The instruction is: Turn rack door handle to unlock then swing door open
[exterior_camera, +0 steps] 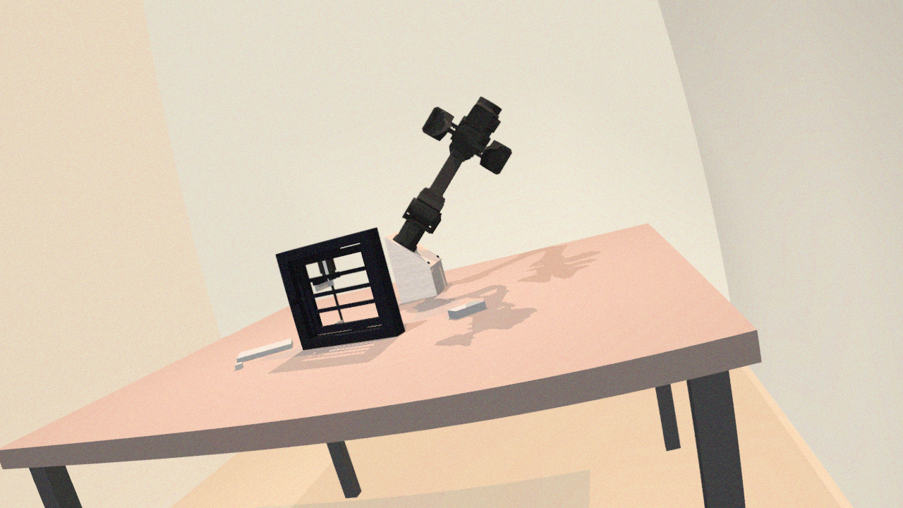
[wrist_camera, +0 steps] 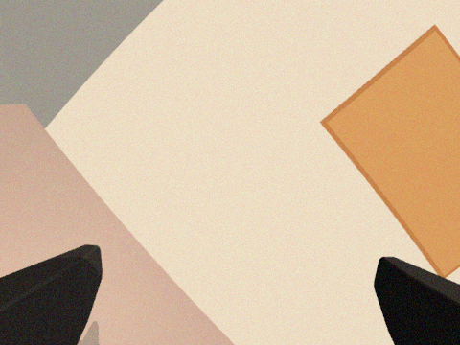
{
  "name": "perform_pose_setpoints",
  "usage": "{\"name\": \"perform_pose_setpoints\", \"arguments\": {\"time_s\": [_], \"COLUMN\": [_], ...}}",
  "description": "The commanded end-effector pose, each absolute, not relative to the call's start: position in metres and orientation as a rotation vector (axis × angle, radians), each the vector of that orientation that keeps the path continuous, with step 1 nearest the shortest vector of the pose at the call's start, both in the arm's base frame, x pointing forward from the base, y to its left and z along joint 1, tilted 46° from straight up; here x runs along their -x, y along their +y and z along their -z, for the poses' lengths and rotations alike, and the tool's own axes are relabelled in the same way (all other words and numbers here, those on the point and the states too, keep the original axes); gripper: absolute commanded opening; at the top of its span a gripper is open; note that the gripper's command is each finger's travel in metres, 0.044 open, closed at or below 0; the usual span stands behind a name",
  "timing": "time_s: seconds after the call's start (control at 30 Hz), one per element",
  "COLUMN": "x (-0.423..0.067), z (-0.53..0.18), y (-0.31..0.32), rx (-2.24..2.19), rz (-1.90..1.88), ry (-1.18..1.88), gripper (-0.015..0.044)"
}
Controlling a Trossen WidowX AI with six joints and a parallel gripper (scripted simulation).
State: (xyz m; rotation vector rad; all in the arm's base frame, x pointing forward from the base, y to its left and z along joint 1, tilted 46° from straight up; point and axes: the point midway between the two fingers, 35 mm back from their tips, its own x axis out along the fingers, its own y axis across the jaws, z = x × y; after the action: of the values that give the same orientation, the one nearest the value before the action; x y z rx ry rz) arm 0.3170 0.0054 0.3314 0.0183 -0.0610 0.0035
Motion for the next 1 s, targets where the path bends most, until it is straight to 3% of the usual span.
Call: {"name": "perform_pose_setpoints", "arguments": {"time_s": [0.0,0.13,0.97], "x": [-0.318,-0.33,-0.378], "z": [-0.331,-0.318,-0.203], "y": [0.005,-0.001,-0.075], "rx": [-0.017,0.006,0.088], "rz": [-0.003,0.006,0.029], "ry": [-0.057,0.023,0.605], "gripper": [0.0374,0.028,0.028]}}
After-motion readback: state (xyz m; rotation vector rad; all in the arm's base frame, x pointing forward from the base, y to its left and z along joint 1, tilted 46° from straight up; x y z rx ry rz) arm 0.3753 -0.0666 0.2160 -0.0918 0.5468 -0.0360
